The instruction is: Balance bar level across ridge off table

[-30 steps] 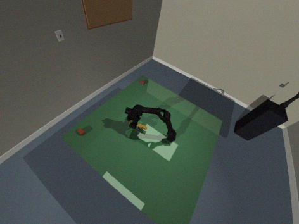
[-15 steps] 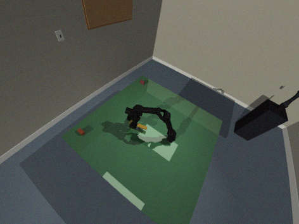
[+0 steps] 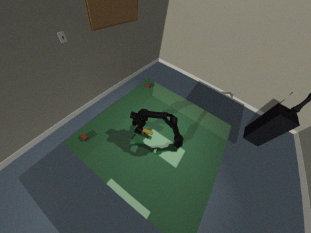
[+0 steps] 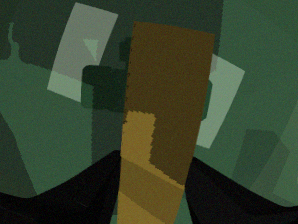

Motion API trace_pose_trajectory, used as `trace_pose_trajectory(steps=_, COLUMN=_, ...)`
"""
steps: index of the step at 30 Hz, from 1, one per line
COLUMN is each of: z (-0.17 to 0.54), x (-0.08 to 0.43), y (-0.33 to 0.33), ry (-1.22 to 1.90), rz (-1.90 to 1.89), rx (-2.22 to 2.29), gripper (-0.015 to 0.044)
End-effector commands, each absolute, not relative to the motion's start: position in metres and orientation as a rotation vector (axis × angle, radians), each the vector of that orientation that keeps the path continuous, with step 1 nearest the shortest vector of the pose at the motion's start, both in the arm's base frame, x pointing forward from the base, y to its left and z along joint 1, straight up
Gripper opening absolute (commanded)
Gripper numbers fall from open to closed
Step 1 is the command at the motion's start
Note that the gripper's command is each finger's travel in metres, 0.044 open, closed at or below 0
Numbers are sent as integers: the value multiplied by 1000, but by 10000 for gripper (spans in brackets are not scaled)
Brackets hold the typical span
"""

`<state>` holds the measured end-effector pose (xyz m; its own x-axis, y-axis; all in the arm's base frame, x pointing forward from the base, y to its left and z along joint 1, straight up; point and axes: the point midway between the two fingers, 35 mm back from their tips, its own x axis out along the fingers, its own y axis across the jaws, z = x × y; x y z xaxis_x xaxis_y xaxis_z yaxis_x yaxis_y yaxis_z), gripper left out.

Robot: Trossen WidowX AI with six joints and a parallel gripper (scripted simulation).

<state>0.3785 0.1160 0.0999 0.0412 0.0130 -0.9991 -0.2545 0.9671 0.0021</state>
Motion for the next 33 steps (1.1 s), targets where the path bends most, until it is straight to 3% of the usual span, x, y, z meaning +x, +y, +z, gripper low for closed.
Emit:
trace_pose_trajectory(steps=1, z=100, x=378, y=116, ry=1519, rz=207, rx=-195, gripper=0)
trace_pose_trajectory(steps=3, z=100, x=378, y=116, ry=1519, rz=207, rx=-195, gripper=0)
trace_pose_trajectory(steps=10, z=100, x=378, y=116, ry=1519, rz=207, rx=-195, gripper=167)
trace_pose_trajectory(steps=33, z=100, x=378, y=116, ry=1519, rz=207, rx=-195, gripper=169)
